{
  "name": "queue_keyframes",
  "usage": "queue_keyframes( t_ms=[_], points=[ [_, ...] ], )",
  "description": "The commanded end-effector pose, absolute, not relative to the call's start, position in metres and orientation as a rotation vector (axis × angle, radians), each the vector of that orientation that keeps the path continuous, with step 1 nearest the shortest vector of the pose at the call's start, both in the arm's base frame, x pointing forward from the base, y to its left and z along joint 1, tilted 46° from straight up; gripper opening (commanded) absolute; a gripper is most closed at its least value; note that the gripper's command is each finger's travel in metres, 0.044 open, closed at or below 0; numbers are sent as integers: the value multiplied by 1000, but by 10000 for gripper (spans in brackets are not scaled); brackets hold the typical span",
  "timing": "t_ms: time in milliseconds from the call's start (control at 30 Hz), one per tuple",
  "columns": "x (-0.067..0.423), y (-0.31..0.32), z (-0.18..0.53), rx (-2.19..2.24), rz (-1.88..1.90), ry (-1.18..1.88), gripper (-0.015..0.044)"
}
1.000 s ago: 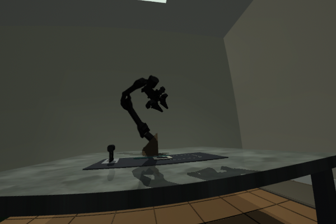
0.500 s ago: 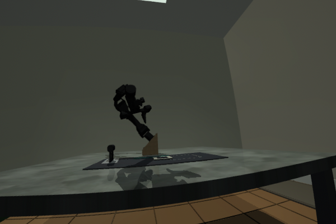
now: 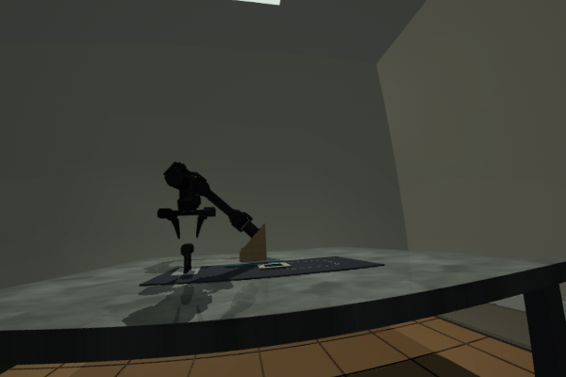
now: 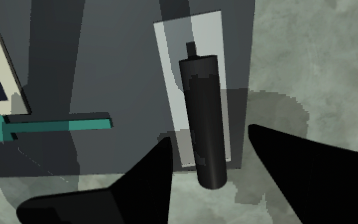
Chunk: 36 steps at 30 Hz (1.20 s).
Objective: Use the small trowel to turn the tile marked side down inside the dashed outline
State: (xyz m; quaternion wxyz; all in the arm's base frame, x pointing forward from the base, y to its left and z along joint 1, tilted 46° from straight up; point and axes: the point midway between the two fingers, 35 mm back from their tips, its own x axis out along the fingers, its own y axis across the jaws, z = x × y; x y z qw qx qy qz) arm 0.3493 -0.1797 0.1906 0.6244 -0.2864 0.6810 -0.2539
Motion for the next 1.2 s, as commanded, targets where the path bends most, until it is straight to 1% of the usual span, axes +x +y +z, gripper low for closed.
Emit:
queue_keyframes(
  t_ms=[0, 1000, 1167],
  points=[
    [348, -184, 196, -677, -596, 1563, 270],
    [346, -216, 167, -678, -598, 1563, 270],
    [346, -216, 167, -678, -598, 1563, 237]
  ],
)
